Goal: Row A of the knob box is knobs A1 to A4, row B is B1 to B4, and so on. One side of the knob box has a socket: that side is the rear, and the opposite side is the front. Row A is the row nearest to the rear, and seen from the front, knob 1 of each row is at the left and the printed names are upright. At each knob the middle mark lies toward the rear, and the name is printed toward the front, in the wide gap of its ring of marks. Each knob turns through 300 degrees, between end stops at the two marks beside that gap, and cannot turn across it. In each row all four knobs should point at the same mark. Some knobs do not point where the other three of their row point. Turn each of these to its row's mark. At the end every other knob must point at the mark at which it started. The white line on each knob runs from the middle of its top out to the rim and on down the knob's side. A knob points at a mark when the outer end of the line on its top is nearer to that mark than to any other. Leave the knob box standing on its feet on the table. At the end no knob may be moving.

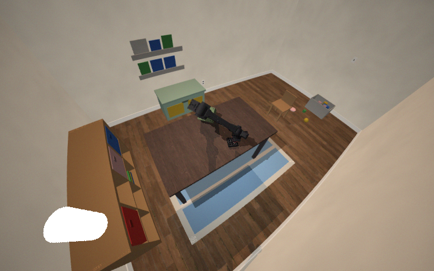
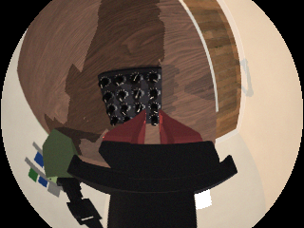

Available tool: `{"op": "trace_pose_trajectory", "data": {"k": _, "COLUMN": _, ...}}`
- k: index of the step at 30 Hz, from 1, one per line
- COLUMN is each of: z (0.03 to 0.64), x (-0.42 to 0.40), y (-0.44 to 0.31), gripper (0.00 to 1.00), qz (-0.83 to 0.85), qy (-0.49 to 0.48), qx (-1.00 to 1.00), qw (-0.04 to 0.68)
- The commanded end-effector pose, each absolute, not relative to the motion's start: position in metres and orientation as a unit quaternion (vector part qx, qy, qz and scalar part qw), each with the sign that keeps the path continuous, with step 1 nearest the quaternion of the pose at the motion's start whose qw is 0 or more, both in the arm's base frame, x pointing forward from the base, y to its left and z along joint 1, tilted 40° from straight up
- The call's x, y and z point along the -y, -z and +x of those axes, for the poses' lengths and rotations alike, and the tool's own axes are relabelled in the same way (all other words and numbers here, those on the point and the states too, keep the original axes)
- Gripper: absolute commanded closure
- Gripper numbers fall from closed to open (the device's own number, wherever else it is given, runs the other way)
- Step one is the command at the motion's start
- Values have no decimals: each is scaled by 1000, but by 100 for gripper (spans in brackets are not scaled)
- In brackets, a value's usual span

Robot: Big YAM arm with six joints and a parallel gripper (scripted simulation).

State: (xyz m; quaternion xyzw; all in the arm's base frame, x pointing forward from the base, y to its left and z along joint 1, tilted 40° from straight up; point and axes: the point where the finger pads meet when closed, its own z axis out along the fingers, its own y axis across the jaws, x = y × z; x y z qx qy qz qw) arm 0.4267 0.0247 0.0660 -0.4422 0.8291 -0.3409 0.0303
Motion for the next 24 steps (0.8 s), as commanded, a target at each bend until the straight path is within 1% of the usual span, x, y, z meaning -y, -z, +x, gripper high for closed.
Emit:
{"op": "trace_pose_trajectory", "data": {"k": 1, "z": 443, "x": -40, "y": -87, "gripper": 82, "qz": -427, "qy": 345, "qx": -834, "qw": 61}}
{"op": "trace_pose_trajectory", "data": {"k": 24, "z": 442, "x": -48, "y": -91, "gripper": 82, "qz": -179, "qy": 314, "qx": -919, "qw": 155}}
